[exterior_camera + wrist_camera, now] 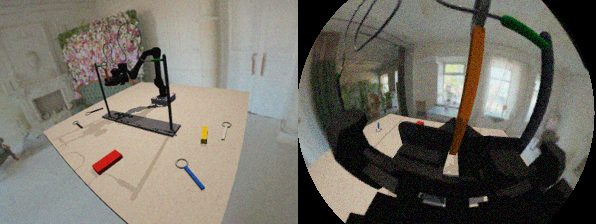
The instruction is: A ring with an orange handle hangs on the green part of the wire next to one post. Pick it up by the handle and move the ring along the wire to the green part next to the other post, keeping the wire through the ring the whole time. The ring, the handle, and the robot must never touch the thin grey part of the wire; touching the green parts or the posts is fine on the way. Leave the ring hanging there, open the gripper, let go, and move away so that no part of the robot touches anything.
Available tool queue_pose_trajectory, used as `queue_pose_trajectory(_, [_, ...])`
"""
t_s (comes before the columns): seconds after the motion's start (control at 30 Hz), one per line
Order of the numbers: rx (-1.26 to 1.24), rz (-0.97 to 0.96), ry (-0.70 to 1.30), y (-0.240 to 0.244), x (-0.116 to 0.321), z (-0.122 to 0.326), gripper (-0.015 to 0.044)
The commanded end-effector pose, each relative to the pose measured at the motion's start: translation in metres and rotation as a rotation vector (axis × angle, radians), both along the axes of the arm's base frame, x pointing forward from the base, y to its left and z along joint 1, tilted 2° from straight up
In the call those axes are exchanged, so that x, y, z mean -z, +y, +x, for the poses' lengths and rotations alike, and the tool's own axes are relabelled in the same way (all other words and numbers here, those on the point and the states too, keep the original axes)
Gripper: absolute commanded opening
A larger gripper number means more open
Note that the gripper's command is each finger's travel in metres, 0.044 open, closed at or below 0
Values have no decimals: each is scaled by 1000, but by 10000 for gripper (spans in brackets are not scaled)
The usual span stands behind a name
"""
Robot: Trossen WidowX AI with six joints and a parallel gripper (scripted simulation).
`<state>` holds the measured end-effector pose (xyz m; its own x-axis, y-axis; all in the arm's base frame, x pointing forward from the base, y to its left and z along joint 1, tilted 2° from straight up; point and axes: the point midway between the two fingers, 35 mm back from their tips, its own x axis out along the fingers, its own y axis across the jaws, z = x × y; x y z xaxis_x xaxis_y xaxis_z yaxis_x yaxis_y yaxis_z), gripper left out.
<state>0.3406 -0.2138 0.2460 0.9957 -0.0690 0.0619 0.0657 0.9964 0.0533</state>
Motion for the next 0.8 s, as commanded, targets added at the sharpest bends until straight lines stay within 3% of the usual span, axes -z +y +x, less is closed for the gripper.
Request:
queue_pose_trajectory(0.0, [0,47,-3,9,0,0,-150])
queue_pose_trajectory(0.77, [-50,455,38,75,-20,-4,-150])
